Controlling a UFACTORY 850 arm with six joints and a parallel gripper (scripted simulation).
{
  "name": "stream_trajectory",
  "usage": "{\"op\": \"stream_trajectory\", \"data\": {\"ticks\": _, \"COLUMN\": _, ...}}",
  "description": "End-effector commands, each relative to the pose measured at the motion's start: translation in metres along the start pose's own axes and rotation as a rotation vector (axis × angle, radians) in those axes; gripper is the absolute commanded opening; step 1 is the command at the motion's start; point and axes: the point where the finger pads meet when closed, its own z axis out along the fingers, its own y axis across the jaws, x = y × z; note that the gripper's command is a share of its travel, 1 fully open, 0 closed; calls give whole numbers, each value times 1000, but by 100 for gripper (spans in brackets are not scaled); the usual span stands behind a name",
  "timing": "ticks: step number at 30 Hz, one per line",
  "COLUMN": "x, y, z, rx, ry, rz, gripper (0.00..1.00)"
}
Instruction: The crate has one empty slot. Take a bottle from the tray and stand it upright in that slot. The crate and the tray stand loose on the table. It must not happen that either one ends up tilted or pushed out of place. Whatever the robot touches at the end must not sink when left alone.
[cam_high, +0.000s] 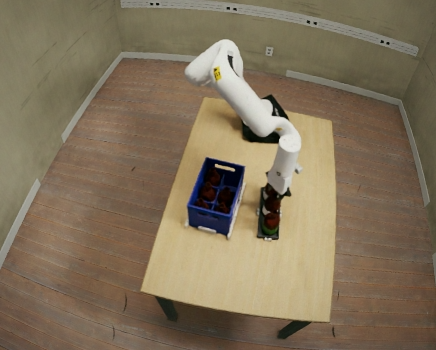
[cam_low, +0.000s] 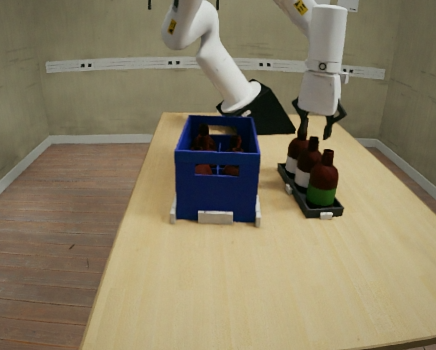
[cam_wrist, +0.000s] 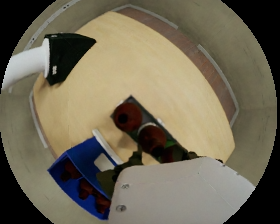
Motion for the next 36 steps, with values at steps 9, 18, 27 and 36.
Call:
{"op": "stream_trajectory", "data": {"ticks": 9, "x": 0, "y": 1, "z": 12, "rx": -2, "ry": -1, "rz": 1, "gripper": 65}}
{"op": "stream_trajectory", "data": {"ticks": 18, "x": 0, "y": 1, "z": 21, "rx": -2, "ry": -1, "rz": 1, "gripper": 65}}
{"op": "stream_trajectory", "data": {"ticks": 27, "x": 0, "y": 1, "z": 24, "rx": -2, "ry": -1, "rz": 1, "gripper": 65}}
{"op": "stream_trajectory", "data": {"ticks": 36, "x": 0, "y": 1, "z": 26, "rx": -2, "ry": -1, "rz": 1, "gripper": 65}}
